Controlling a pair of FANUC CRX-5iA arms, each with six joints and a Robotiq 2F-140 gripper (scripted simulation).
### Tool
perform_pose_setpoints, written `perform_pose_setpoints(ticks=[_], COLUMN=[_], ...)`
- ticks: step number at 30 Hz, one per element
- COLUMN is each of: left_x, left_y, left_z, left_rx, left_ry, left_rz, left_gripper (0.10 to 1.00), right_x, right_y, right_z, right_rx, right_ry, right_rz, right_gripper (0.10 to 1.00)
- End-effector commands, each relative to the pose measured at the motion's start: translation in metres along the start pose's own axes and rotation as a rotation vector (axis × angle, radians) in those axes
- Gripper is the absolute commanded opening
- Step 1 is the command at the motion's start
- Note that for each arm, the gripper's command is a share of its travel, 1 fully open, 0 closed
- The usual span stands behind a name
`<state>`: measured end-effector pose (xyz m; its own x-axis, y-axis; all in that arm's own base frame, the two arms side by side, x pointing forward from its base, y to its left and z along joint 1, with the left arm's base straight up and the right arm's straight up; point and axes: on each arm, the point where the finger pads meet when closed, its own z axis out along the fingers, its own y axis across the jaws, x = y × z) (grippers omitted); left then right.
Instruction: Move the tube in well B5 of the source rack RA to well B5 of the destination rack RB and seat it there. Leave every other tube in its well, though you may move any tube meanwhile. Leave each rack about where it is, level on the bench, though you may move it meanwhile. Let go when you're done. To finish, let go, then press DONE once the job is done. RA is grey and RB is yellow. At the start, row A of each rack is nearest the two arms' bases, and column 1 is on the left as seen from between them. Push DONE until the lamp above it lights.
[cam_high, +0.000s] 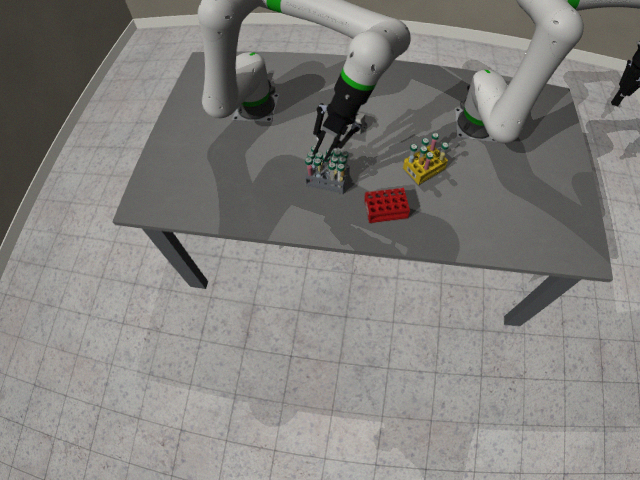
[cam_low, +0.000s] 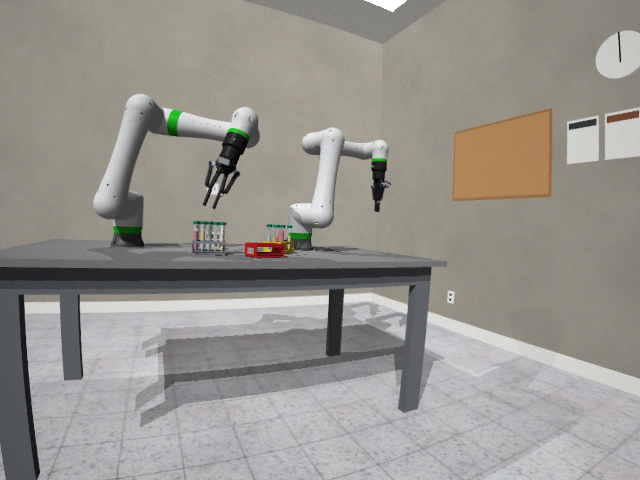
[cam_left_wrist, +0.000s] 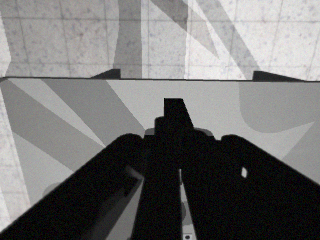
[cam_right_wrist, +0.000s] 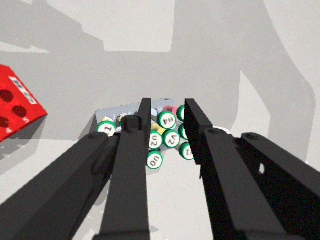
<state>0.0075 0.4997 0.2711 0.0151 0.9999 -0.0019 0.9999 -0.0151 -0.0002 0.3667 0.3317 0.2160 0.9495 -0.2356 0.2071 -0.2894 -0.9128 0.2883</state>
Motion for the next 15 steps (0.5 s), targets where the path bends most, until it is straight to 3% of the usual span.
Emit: perform_pose_setpoints(ticks=[1,3,7,10,13,15], left_x=[0.000,0.000,0.000,0.000,0.000,0.000], left_y=[0.000,0.000,0.000,0.000,0.000,0.000], left_z=[-0.001,-0.001,-0.001,-0.001,-0.001,-0.001], left_rx=[0.000,0.000,0.000,0.000,0.000,0.000], left_ry=[0.002,0.002,0.002,0.002,0.002,0.002], left_rz=[0.000,0.000,0.000,0.000,0.000,0.000], left_gripper=[0.099,0.099,0.099,0.099,0.099,0.099], right_x=[-0.007,-0.011,-0.015,-0.022,-0.028,-0.033], right_y=[-0.014,-0.022,-0.030,-0.043,-0.055,-0.064], right_z=[-0.005,-0.008,-0.012,-0.017,-0.022,-0.026], right_rx=[0.017,0.049,0.053,0.103,0.107,0.142], right_ry=[-0.015,-0.034,-0.036,-0.061,-0.062,-0.076], right_rz=[-0.038,-0.093,-0.099,-0.181,-0.187,-0.242], right_gripper=[0.282,0.282,0.282,0.282,0.282,0.282])
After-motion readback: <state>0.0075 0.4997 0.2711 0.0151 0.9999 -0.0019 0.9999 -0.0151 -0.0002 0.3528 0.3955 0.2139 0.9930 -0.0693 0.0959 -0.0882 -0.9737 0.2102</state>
